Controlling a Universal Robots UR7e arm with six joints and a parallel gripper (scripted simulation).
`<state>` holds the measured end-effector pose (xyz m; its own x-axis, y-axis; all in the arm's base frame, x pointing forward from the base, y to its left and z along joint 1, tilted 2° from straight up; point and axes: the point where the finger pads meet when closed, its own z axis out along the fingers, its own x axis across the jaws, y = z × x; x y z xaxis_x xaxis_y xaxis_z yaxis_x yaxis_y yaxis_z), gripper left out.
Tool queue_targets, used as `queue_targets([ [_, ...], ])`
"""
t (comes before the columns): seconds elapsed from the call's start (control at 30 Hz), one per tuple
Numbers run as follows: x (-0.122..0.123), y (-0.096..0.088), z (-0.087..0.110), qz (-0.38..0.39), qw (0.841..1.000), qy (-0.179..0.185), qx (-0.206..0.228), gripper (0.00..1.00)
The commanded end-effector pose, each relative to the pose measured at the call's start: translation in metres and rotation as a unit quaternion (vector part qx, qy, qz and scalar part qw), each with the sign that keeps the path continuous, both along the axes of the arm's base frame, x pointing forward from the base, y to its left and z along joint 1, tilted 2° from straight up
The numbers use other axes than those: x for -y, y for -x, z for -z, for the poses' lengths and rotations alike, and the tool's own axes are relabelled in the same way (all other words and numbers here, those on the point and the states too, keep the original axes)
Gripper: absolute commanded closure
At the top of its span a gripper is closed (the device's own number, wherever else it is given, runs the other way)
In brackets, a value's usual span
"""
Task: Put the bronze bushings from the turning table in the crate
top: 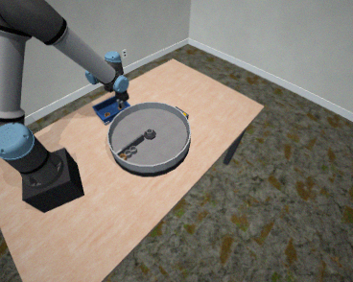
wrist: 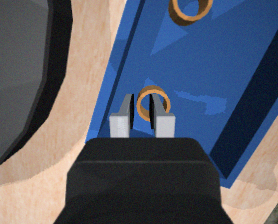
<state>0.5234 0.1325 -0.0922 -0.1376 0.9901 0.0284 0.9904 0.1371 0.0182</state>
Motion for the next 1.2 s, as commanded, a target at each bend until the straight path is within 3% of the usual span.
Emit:
queue_targets([
  [0.0,0.0,-0.001,-0.004,0.0,1.0,0.0,0.001,0.58],
  [1.17,0.001,0.0,-0.016,0.0,1.0,0.0,0.001,0.58],
])
